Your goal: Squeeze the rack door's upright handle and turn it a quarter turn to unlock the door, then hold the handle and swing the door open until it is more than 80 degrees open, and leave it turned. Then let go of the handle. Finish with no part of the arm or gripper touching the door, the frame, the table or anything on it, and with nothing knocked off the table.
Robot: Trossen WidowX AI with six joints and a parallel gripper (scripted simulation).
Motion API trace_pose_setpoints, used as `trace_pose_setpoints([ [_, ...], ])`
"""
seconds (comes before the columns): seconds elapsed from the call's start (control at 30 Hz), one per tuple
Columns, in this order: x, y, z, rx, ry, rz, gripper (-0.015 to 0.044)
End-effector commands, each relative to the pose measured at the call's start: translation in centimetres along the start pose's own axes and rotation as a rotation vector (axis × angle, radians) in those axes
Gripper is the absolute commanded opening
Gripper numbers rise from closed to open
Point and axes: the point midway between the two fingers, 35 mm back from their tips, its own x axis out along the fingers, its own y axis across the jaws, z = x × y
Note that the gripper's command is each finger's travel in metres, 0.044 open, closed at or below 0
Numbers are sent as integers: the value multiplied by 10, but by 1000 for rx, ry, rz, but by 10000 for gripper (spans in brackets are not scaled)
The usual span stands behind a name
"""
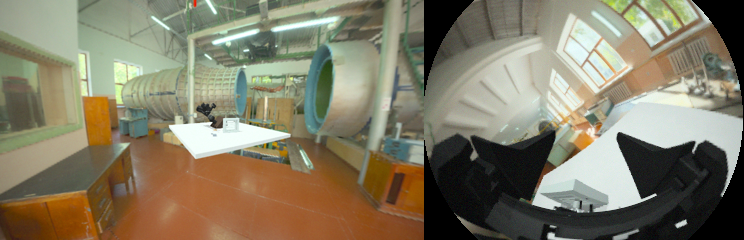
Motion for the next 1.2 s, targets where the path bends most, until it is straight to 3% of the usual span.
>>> trace_pose_setpoints([
  [0.0, 1, 0, -1, 2, 5, 0, 374],
  [0.13, 12, 5, -16, 44, 102, -8, 288],
  [0.6, 38, 31, -81, 137, 499, -77, 288],
  [1.17, 35, 61, -147, 89, 908, -253, 288],
])
